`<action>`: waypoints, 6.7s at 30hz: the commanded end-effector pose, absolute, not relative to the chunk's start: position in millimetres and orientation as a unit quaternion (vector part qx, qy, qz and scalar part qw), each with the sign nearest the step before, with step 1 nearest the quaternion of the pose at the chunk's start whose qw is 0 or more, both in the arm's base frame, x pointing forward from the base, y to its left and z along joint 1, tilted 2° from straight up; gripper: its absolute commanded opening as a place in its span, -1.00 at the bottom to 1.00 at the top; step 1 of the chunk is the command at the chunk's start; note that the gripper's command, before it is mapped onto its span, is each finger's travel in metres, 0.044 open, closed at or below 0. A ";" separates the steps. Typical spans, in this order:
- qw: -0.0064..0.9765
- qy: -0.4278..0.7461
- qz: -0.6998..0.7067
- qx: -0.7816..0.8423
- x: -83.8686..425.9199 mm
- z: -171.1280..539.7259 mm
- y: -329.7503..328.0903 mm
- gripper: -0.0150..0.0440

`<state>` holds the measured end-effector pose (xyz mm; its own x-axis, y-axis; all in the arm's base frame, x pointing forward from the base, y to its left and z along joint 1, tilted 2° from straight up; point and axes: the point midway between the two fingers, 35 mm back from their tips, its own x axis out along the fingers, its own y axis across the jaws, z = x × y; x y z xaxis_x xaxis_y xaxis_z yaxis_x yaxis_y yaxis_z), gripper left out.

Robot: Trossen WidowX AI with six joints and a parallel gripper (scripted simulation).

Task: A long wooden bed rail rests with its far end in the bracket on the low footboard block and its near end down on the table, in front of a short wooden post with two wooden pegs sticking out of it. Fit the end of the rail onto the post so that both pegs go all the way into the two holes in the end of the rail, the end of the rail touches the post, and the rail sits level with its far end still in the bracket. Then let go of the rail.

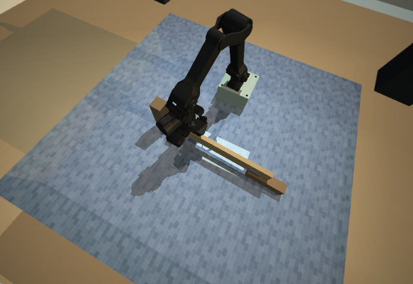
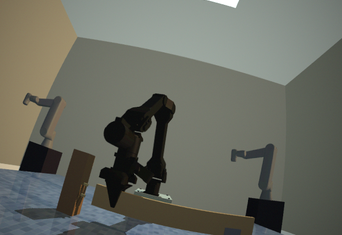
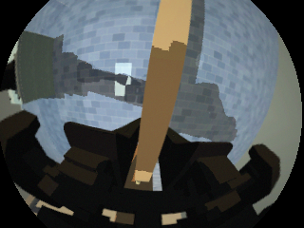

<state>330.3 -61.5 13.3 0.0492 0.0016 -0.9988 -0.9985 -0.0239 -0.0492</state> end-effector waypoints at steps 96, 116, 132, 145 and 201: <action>0.508 0.481 0.493 -0.517 329.2 15.1 -61.3 -0.49; 0.508 0.481 0.493 -0.517 328.3 14.8 -64.2 -0.49; 0.508 0.481 0.493 -0.517 328.2 14.2 -69.3 -0.49; 0.508 0.481 0.493 -0.517 328.9 15.5 -73.2 -0.49; 0.507 0.482 0.492 -0.518 330.8 16.4 -90.4 -0.49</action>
